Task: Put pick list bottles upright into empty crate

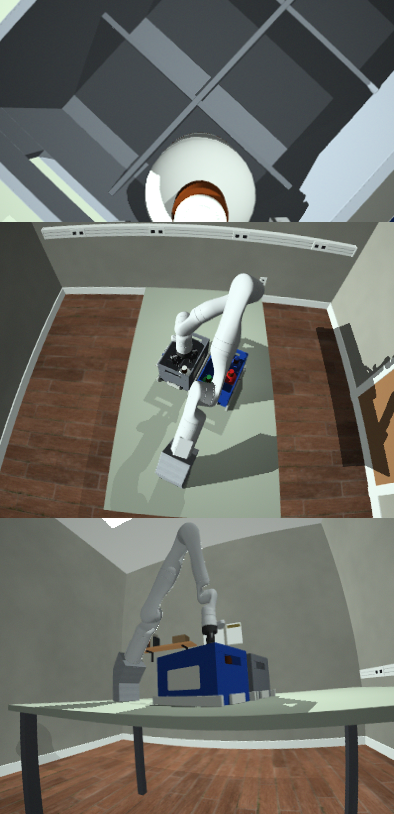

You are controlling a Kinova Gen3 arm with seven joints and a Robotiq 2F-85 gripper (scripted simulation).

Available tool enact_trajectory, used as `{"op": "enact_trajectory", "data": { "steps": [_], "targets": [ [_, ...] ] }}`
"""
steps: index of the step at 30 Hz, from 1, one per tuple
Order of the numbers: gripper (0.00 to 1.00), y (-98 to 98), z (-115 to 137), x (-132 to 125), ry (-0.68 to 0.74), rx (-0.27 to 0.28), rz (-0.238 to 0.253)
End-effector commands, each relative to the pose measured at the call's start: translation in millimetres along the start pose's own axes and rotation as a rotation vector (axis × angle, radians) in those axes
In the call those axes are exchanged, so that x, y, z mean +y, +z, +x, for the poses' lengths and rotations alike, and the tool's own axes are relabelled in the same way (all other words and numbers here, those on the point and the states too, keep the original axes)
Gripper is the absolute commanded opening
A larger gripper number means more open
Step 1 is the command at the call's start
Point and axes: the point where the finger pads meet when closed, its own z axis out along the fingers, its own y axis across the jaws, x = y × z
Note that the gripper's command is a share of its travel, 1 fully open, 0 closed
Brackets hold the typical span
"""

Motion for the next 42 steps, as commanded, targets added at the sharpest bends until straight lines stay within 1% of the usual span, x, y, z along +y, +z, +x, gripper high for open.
{"op": "enact_trajectory", "data": {
  "steps": [1, 7, 13, 24, 26, 41, 42],
  "targets": [
    [0.67, -9.9, 0, 0, 0.0, 0.0, 0.0],
    [0.67, -25.9, 0, 0, 0.0, 0.0, 0.0],
    [0.67, -30.9, 0, 0, 0.0, 0.0, 0.0],
    [0.67, -30.8, -6, 55, 0.0, 0.0, 0.0],
    [0.67, -30.8, -6, 55, 0.0, 0.0, 0.0],
    [0.67, -30.8, -15, 129, 0.0, 0.0, 0.0],
    [0.67, -30.8, -15, 129, 0.0, 0.0, 0.0]
  ]
}}
